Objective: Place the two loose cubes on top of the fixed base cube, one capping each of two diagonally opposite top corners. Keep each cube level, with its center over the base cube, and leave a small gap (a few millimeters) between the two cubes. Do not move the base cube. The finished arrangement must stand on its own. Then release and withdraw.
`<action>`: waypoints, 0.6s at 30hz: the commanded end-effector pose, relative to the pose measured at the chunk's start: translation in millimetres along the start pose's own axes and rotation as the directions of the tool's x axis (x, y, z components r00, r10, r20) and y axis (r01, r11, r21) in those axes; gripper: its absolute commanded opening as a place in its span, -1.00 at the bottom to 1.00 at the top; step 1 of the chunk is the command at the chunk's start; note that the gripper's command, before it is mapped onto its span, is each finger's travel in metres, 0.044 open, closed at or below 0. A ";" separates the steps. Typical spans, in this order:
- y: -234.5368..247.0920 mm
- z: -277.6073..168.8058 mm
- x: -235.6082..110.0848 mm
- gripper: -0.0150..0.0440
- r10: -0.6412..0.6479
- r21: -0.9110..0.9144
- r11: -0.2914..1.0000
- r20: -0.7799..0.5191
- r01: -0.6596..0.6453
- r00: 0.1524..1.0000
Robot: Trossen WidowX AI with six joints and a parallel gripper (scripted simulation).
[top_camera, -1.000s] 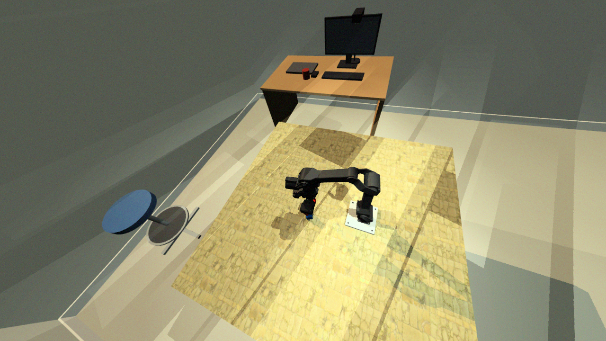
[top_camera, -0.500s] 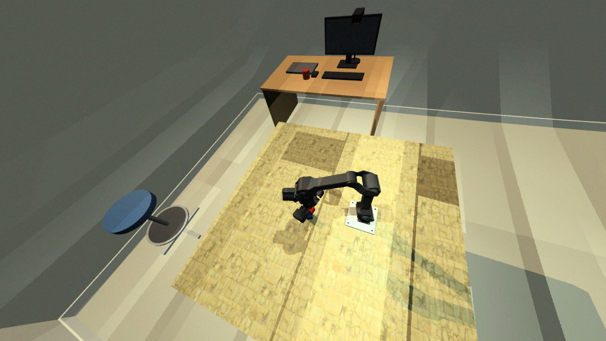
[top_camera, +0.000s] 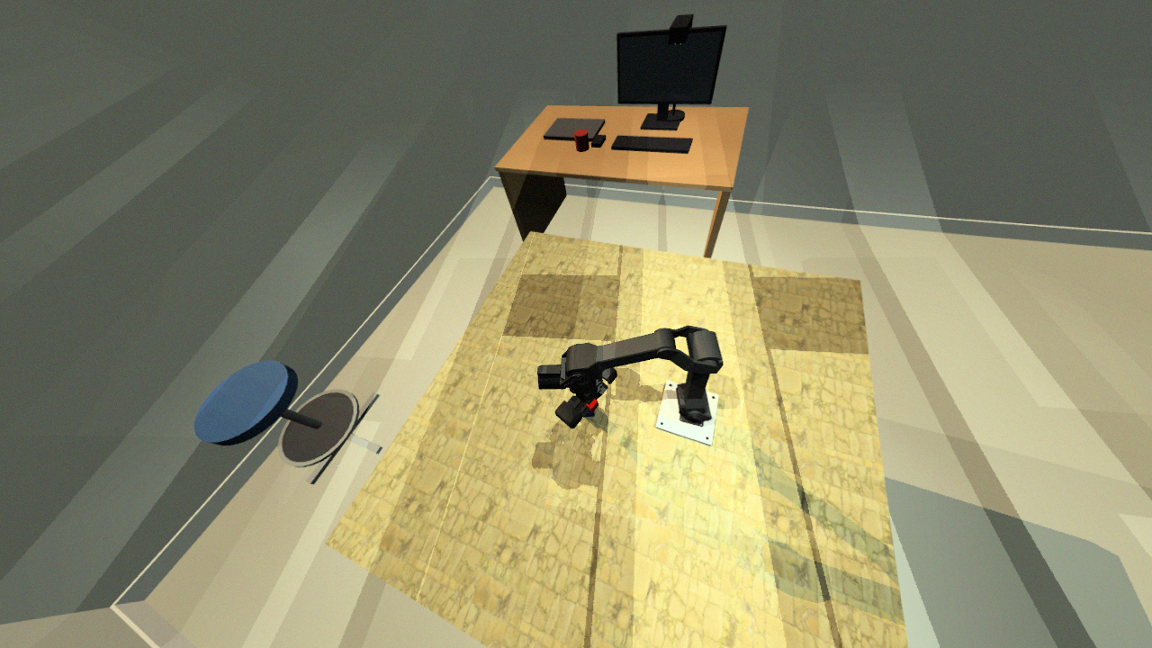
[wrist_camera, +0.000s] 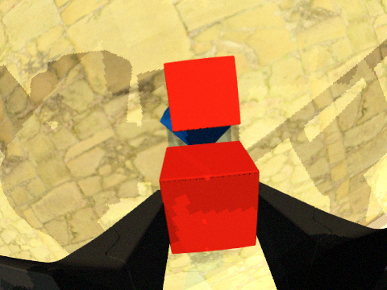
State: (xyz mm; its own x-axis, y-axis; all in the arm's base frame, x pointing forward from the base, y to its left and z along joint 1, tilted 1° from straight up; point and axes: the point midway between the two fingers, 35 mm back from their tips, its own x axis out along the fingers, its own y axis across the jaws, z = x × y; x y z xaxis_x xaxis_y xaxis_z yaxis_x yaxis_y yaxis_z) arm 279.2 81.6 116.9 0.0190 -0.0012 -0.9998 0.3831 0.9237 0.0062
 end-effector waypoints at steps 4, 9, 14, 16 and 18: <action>-1.2 -1.9 11.2 -0.14 -0.002 0.006 1.000 -0.005 0.002 1.000; -1.2 -1.9 11.2 -0.14 -0.002 0.006 1.000 -0.005 0.002 1.000; -1.1 -1.7 12.6 -0.14 -0.002 0.006 1.000 -0.005 0.002 1.000; -0.9 -1.5 16.4 -0.14 -0.002 0.006 1.000 -0.005 0.002 1.000; -0.7 -1.2 20.5 -0.14 -0.002 0.006 1.000 -0.005 0.002 1.000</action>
State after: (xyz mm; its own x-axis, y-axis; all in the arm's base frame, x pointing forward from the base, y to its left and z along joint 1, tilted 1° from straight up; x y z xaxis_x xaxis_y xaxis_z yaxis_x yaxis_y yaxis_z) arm 279.5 81.6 103.2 0.0213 -0.0005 -0.9998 0.3859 0.9225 0.0078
